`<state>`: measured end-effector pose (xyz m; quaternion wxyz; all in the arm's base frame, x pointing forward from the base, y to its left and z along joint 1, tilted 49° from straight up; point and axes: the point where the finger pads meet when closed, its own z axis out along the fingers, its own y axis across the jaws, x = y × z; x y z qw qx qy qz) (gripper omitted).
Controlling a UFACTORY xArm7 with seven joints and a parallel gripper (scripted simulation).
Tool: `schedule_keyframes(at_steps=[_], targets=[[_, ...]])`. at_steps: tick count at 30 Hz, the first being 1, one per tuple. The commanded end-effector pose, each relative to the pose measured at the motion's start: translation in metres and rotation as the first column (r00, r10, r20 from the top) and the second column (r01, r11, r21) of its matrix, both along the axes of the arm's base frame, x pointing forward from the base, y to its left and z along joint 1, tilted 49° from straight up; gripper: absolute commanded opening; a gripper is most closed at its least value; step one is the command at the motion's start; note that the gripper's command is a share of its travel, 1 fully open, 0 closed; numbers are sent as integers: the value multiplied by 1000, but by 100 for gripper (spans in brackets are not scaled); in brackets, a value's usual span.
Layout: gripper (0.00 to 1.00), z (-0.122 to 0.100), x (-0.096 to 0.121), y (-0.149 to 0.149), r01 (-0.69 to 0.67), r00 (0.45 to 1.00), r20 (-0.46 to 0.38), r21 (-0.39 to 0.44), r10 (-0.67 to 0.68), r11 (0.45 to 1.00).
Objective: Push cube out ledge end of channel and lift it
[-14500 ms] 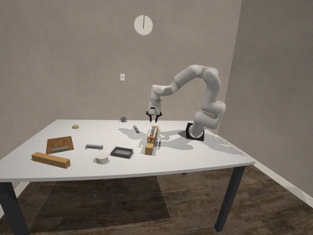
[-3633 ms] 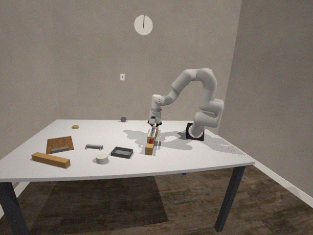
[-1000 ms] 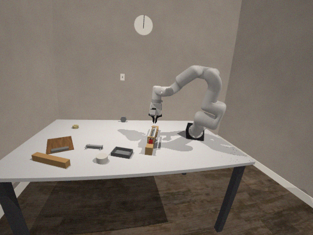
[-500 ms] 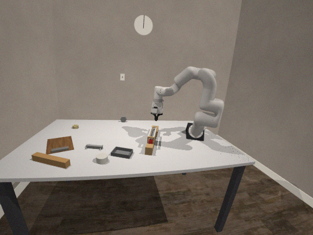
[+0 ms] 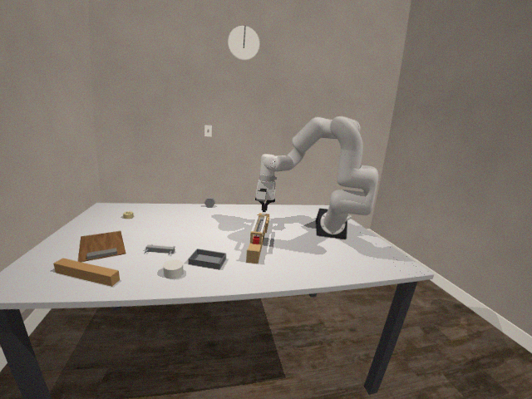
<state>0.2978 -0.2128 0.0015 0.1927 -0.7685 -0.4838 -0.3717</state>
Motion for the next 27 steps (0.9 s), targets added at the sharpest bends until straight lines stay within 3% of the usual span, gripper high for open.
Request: schedule_keyframes(at_steps=[1, 12, 27], targets=[[0, -7, 5, 5, 2, 1000, 0, -2, -2, 1000], [0, -15, 9, 13, 2, 1000, 0, -2, -2, 1000], [0, -5, 12, 21, 2, 1000, 0, -2, -2, 1000]])
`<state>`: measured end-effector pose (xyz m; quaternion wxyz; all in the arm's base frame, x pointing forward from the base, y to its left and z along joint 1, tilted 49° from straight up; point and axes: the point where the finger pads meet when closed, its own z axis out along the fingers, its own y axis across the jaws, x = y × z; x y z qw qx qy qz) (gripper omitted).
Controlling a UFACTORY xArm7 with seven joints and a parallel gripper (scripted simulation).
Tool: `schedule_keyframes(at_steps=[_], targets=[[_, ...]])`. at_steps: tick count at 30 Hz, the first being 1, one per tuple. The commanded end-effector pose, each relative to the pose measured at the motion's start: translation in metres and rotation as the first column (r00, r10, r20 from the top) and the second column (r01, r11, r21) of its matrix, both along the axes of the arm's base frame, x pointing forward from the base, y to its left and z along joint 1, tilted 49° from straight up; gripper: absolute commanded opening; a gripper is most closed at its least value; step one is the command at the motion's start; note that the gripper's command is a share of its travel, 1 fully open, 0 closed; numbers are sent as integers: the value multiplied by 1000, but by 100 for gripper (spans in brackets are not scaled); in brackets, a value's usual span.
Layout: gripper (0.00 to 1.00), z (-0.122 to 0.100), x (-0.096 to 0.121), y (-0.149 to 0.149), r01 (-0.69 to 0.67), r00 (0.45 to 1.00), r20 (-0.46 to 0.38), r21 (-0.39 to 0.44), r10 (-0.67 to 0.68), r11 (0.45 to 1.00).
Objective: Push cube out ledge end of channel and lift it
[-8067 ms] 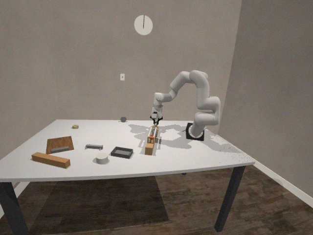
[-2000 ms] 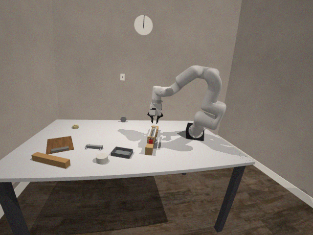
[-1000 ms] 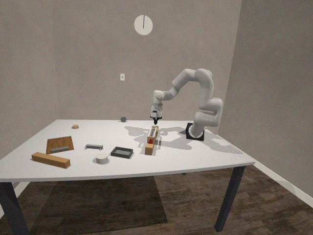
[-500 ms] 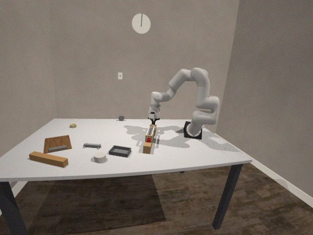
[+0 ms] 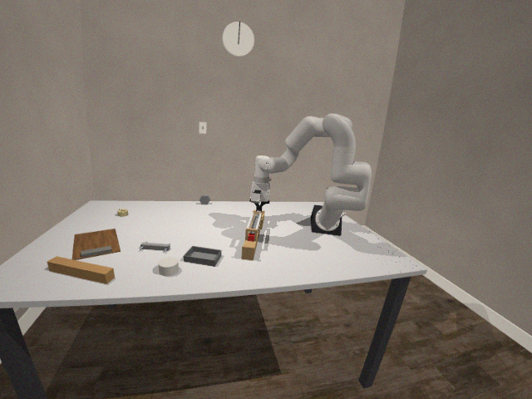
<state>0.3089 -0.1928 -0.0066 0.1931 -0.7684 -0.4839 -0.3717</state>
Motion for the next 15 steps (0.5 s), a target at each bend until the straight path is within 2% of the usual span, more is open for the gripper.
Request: schedule_keyframes(at_steps=[1, 15], targets=[[0, 4, 1, 1, 2, 1000, 1, -3, -2, 1000], [0, 13, 4, 8, 2, 1000, 1, -3, -2, 1000]])
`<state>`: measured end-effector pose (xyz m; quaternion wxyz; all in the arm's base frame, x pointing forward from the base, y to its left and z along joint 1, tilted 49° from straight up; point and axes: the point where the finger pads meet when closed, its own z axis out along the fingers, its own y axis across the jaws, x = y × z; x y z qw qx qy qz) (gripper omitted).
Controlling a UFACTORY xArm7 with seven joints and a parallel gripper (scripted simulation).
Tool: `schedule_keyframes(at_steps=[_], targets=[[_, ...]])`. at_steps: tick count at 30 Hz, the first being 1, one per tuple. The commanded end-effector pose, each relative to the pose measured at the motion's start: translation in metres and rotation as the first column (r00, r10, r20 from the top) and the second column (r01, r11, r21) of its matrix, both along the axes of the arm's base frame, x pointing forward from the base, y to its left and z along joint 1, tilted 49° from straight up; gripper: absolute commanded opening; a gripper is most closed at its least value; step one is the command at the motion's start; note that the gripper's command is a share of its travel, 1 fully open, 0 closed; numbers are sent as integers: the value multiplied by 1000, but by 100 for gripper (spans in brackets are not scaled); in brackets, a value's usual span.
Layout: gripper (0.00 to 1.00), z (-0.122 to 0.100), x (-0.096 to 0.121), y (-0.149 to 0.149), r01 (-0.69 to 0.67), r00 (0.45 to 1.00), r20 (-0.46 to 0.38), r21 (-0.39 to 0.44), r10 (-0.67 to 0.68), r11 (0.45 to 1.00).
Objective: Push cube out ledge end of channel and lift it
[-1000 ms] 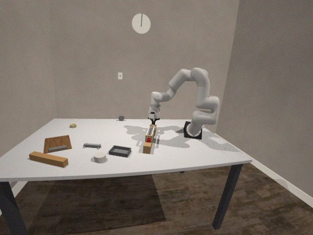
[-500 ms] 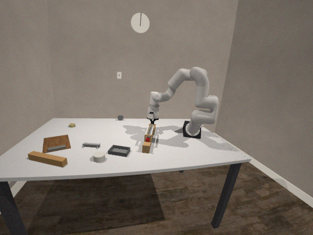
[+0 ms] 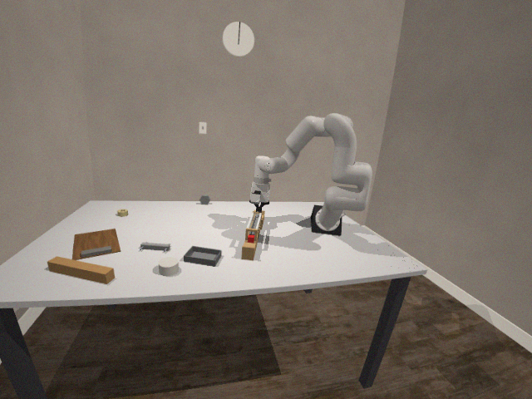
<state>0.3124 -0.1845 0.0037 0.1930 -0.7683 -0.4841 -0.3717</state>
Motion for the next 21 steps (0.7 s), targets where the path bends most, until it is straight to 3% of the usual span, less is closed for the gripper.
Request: schedule_keyframes(at_steps=[1, 21], targets=[[0, 3, 1, 1, 3, 1000, 1, -2, -3, 1000], [0, 17, 6, 12, 3, 1000, 1, -2, -3, 1000]])
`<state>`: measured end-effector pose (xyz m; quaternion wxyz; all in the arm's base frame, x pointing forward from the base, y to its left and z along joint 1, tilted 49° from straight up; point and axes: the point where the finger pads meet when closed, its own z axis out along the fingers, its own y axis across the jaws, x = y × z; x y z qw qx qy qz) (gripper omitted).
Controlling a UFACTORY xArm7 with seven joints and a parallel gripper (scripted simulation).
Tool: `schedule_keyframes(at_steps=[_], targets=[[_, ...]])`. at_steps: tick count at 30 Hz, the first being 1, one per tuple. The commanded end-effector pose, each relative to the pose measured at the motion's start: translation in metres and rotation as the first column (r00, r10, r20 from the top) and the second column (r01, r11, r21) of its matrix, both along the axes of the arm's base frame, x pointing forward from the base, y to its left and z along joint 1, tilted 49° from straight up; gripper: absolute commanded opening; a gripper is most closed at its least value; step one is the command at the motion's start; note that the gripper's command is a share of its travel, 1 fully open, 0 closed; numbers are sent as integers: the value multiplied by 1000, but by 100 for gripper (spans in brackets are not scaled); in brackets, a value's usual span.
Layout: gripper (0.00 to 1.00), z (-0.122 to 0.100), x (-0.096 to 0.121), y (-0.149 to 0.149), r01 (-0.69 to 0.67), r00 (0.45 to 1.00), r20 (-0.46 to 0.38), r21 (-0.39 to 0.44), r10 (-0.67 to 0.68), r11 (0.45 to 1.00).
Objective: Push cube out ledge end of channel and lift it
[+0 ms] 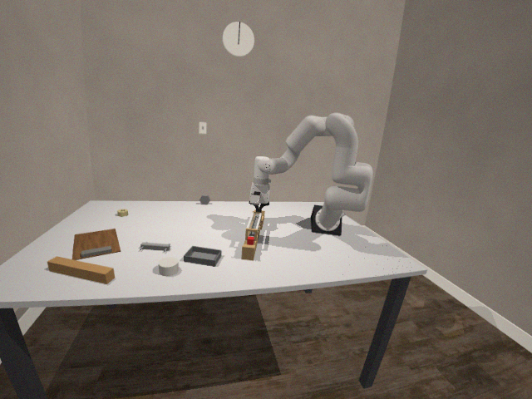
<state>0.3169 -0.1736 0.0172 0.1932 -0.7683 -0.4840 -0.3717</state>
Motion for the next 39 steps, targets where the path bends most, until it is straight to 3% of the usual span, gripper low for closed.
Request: schedule_keyframes(at_steps=[1, 14, 22, 35, 39], targets=[[0, 4, 2, 1, 3, 1000, 1, -3, -3, 1000], [0, 13, 3, 5, 3, 1000, 1, -3, -3, 1000], [0, 57, -24, -40, 3, 1000, 1, -3, -3, 1000], [0, 58, -24, -40, 3, 1000, 1, -3, -3, 1000], [0, 73, -13, -34, 7, 1000, 10, 1, -7, 1000]])
